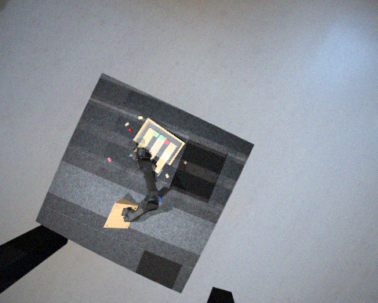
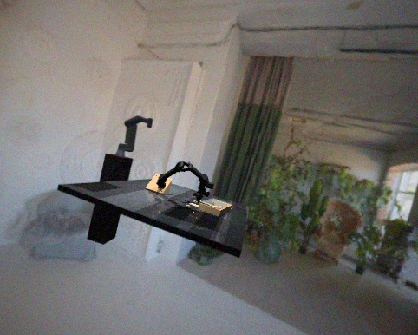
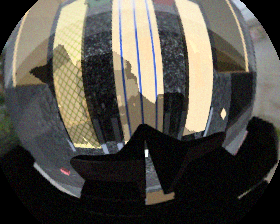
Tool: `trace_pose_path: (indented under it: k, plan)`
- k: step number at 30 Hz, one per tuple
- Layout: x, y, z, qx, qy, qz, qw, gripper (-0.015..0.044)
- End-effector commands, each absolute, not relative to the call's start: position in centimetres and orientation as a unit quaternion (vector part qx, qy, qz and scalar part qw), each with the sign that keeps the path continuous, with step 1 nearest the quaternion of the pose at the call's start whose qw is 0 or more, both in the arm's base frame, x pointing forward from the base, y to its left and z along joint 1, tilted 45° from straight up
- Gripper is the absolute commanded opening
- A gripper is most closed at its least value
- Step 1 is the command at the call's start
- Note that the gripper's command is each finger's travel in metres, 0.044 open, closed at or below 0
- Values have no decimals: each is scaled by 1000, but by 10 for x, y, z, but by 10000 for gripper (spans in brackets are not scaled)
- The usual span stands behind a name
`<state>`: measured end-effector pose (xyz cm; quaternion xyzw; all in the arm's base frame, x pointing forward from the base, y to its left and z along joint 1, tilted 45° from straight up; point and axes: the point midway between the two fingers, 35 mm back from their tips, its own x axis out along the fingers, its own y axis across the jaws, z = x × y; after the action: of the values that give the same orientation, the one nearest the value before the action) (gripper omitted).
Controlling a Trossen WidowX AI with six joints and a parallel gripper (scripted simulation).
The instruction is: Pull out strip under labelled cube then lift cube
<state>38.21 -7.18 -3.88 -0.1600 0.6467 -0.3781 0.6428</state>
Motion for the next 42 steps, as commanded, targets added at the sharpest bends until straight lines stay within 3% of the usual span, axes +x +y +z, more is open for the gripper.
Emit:
trace_pose_path:
  k: [1,42]
  plan:
    - [383,-74,-39,-161,646,-379,643,0]
    - [330,-58,-49,-162,647,-378,642,0]
